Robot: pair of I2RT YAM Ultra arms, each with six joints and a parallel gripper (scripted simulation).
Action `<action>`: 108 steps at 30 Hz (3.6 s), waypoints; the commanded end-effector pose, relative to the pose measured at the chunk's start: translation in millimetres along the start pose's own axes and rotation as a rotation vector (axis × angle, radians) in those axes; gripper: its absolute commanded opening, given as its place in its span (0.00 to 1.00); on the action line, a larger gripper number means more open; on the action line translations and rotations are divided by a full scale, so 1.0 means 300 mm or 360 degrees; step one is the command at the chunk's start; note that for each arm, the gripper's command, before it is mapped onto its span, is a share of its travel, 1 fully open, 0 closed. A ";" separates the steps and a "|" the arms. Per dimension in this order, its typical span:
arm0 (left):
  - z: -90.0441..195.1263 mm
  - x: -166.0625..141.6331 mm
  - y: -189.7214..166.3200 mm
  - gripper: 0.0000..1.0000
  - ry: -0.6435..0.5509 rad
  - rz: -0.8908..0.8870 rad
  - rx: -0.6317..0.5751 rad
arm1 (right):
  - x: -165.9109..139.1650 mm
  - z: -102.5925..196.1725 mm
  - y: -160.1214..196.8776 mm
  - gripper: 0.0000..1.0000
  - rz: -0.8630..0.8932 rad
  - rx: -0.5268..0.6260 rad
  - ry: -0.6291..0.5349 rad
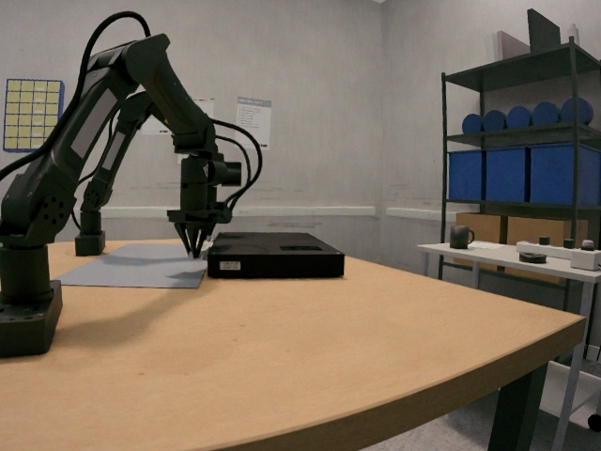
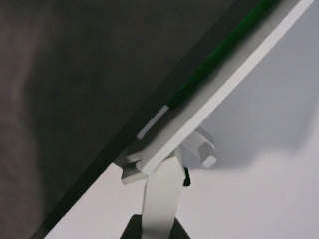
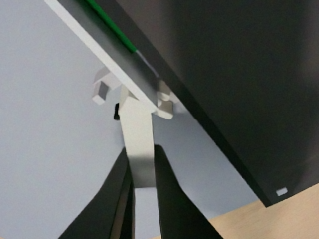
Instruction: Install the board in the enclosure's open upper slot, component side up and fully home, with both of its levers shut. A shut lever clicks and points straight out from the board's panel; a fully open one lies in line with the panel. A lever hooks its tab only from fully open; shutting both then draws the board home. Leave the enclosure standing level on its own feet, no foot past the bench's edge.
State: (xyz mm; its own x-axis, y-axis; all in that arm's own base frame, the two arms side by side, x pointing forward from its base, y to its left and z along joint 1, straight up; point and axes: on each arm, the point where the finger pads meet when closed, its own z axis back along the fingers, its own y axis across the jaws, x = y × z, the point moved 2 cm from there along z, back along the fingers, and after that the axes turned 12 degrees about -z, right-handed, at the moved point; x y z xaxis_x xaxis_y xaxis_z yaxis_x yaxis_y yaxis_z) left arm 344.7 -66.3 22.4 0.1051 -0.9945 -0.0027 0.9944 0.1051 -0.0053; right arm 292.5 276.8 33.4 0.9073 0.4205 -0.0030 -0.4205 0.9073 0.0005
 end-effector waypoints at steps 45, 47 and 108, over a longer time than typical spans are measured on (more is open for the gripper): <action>0.015 0.015 -0.016 0.03 -0.0002 0.0506 0.0060 | 0.009 0.016 0.028 0.04 -0.0513 -0.0032 -0.0001; 0.015 0.016 -0.018 0.03 -0.0003 0.0593 0.0061 | 0.005 0.016 0.035 0.04 -0.0595 -0.0022 0.0009; 0.025 0.069 -0.038 0.03 -0.0026 0.1439 0.0082 | 0.043 0.018 0.082 0.04 -0.1445 -0.0030 -0.0010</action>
State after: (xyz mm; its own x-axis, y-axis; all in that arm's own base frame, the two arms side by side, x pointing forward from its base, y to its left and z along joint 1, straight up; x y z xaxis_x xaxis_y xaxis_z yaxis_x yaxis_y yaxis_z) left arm 329.7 -86.2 22.2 0.8113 -0.5845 -0.0094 0.5846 0.8113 0.0087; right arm 291.7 302.7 33.3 0.9197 -0.3926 -0.0006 0.3925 0.9197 -0.0072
